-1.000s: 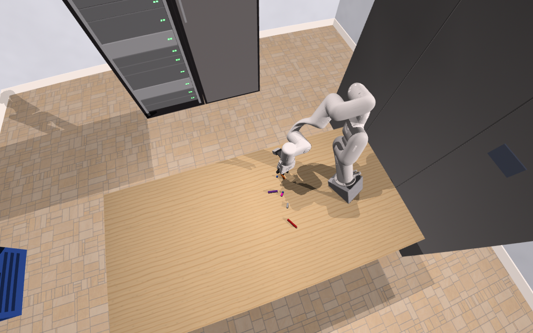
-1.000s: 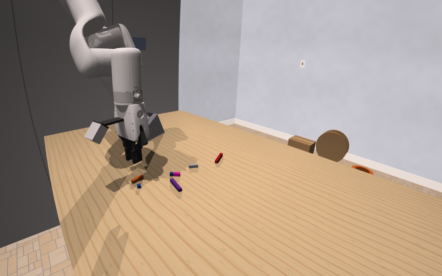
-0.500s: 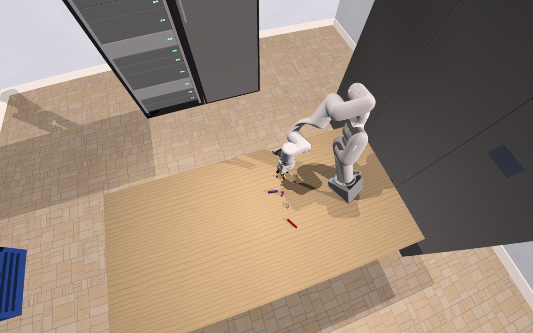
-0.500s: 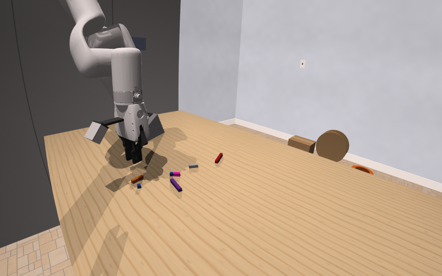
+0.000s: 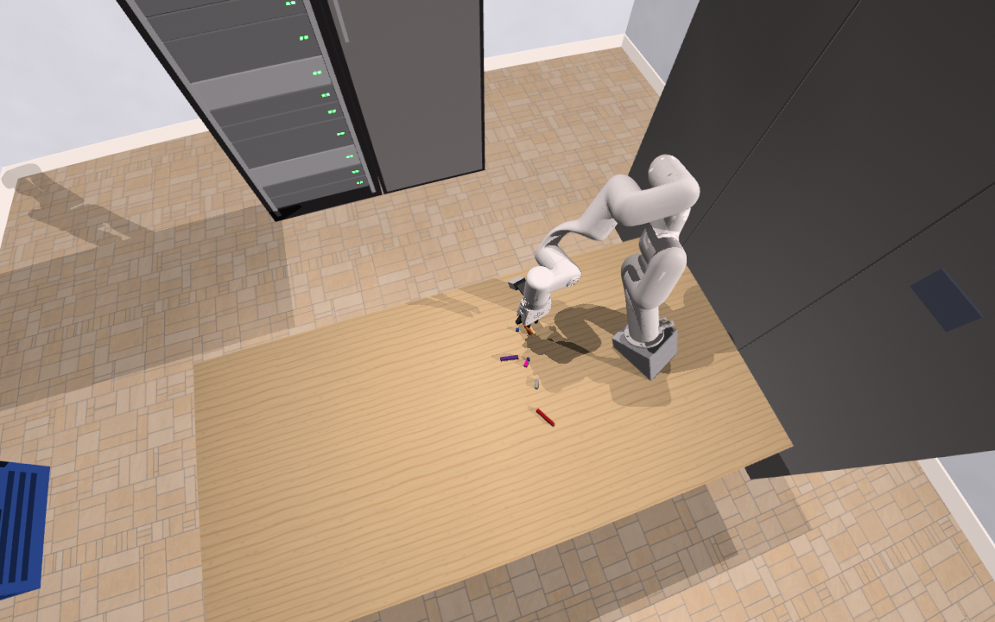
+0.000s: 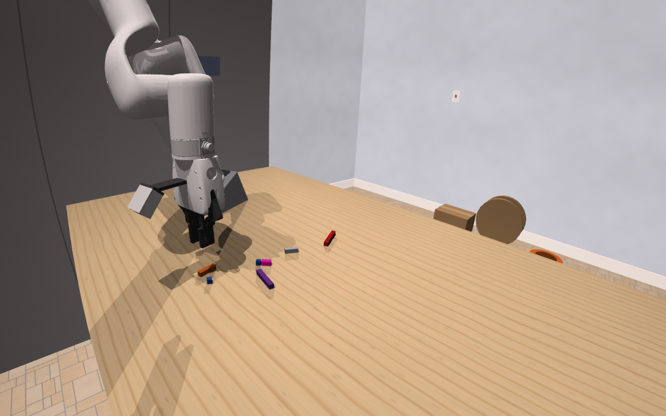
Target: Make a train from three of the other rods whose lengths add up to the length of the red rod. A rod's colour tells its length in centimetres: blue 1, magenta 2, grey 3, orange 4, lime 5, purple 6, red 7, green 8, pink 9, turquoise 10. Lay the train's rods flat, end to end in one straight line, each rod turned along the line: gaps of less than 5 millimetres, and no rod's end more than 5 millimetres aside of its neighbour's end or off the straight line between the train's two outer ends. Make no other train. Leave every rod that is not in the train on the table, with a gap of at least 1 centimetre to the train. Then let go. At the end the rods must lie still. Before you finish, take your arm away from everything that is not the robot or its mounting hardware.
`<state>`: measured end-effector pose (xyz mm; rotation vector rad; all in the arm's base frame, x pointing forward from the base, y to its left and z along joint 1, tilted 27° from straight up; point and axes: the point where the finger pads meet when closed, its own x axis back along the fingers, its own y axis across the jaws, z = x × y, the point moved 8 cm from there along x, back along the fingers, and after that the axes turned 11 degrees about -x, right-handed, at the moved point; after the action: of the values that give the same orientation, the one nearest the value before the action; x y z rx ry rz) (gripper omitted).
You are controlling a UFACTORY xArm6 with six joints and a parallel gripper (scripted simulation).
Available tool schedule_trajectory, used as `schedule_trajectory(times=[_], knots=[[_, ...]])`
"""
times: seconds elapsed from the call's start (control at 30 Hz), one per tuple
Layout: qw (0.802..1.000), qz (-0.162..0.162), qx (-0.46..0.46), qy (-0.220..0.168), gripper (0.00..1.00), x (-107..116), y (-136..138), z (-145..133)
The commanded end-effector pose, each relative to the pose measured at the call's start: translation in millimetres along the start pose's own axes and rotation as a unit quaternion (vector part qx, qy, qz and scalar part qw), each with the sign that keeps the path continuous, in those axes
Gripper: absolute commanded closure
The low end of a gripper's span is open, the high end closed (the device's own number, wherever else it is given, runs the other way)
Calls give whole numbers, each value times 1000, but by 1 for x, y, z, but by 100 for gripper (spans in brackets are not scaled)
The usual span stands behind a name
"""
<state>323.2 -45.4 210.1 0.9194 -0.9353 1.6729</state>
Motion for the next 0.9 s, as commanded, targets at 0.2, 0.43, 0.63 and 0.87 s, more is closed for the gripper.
schedule_trajectory(times=[0.2, 0.43, 0.63, 0.87], knots=[[1000, 1, 0, 0, 76, -7, -1, 0], [1000, 1, 0, 0, 76, -18, -1, 0], [1000, 1, 0, 0, 76, -28, -1, 0], [1000, 1, 0, 0, 76, -36, -1, 0]])
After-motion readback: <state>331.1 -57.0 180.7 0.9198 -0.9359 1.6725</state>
